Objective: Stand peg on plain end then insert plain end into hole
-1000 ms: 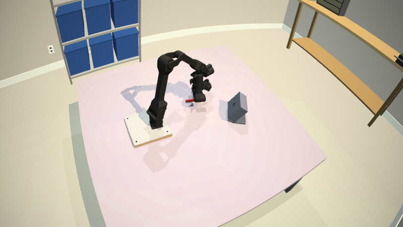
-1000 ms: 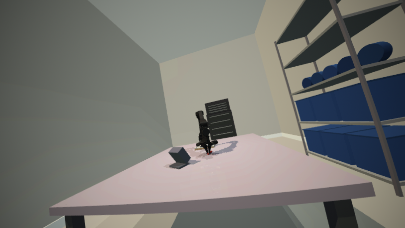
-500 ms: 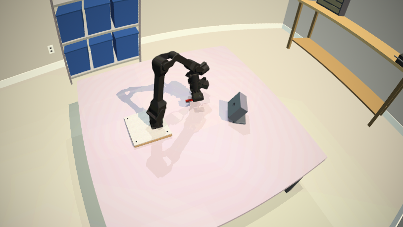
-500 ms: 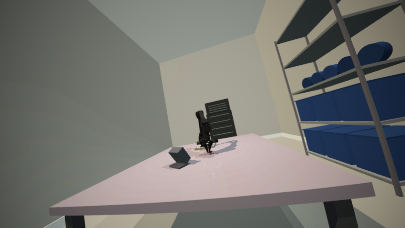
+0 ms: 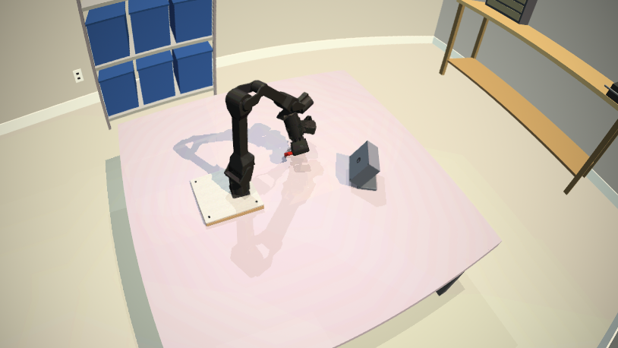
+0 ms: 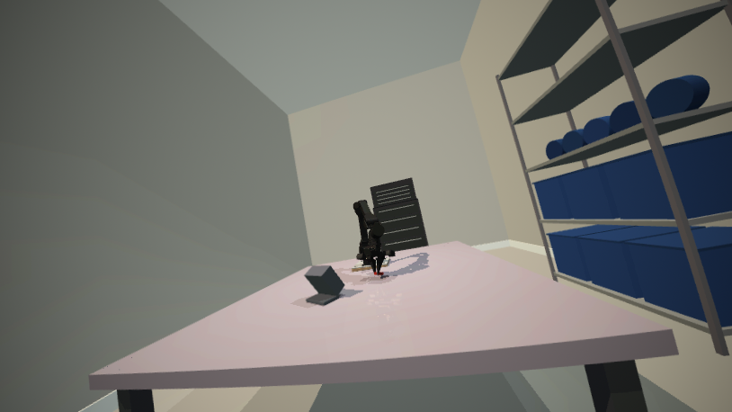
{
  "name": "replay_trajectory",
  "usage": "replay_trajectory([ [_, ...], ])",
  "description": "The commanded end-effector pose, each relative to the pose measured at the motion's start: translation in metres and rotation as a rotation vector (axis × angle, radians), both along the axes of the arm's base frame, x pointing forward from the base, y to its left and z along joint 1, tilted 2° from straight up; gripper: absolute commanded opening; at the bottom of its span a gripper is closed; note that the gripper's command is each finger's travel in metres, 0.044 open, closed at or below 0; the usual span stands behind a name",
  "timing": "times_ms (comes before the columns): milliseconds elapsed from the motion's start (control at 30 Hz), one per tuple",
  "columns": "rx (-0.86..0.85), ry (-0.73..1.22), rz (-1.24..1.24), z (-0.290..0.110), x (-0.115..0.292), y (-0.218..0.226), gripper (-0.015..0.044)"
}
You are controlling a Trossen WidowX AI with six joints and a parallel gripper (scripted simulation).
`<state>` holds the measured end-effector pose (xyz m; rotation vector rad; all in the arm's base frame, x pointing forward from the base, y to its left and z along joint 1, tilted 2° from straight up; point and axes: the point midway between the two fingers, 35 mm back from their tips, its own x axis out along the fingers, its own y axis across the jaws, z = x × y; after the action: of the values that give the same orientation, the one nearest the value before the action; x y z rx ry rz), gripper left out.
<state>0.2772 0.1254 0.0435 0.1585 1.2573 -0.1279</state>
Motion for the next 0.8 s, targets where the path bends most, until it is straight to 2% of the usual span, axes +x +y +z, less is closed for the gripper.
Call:
replay_trajectory([
  [0, -0.006, -0.037, -0.006, 0.003, -0.002, 0.0, 0.0049],
  [767, -0.042, -0.231, -0.016, 0.011, -0.014, 0.002, 0.0049],
])
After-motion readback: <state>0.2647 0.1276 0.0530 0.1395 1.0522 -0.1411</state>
